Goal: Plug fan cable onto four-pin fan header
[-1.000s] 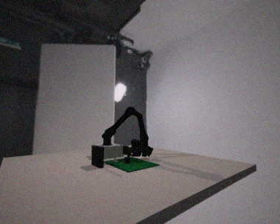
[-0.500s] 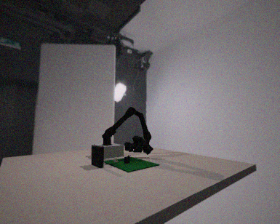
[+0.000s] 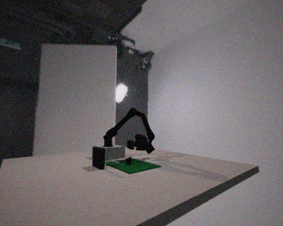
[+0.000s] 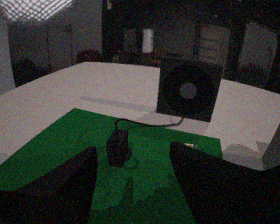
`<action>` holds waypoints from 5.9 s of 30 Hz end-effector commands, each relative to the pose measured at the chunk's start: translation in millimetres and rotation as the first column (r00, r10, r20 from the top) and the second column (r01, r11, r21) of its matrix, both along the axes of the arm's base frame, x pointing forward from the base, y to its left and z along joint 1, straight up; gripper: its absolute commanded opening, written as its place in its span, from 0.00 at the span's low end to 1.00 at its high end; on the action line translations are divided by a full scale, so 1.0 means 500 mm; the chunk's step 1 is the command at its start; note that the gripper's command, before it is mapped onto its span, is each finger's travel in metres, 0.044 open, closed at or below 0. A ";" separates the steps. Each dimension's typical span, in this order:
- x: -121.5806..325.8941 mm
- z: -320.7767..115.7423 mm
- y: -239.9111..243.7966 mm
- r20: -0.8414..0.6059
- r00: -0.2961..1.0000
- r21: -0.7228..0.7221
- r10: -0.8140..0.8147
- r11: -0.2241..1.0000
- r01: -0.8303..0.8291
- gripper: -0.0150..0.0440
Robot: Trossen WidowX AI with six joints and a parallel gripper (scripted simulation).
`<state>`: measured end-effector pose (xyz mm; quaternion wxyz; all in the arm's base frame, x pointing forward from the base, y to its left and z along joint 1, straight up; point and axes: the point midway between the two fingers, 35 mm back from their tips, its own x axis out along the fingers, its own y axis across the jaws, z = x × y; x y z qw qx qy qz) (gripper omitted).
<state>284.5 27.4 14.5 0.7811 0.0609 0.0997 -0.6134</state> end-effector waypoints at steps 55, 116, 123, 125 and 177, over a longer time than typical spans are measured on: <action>0.017 0.097 -0.065 -0.298 0.931 0.908 0.210 0.362 0.209 1.00; 0.077 0.203 -0.234 -0.246 -0.956 0.942 0.161 -0.191 -0.275 1.00; 0.077 0.203 -0.234 -0.246 -0.956 0.942 0.161 -0.191 -0.275 1.00; 0.077 0.203 -0.234 -0.246 -0.956 0.942 0.161 -0.191 -0.275 1.00; 0.082 -0.070 -0.236 -0.246 -0.956 0.942 0.161 -0.191 -0.275 1.00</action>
